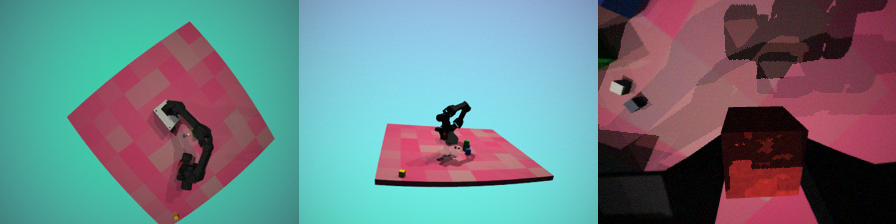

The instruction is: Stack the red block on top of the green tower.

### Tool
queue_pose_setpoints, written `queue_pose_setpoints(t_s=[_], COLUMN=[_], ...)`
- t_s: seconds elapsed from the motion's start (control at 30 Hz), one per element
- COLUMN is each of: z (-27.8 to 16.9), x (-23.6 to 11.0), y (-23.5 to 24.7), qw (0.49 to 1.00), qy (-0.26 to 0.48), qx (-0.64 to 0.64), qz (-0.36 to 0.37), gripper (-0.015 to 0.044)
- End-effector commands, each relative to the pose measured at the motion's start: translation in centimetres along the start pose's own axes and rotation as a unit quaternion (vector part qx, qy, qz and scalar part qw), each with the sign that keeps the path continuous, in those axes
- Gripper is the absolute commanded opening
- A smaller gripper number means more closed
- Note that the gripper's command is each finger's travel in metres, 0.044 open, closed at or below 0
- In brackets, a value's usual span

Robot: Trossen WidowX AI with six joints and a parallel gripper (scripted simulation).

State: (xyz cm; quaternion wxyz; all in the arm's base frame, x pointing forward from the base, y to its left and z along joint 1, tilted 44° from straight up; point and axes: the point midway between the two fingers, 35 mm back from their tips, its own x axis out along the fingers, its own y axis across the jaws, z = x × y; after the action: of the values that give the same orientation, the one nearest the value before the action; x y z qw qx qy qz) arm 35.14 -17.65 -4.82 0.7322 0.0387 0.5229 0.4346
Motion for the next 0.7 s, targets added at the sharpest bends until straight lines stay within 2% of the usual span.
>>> queue_pose_setpoints(t_s=[0.0, 0.67], z=[1.1, 6.2], x=[-0.3, -1.0], y=[1.2, 10.1], qw=[1.0, 1.0], qy=[0.003, 0.003], qx=[-0.001, 0.001], qz=[-0.001, -0.001], gripper=[0.0, 0.0])
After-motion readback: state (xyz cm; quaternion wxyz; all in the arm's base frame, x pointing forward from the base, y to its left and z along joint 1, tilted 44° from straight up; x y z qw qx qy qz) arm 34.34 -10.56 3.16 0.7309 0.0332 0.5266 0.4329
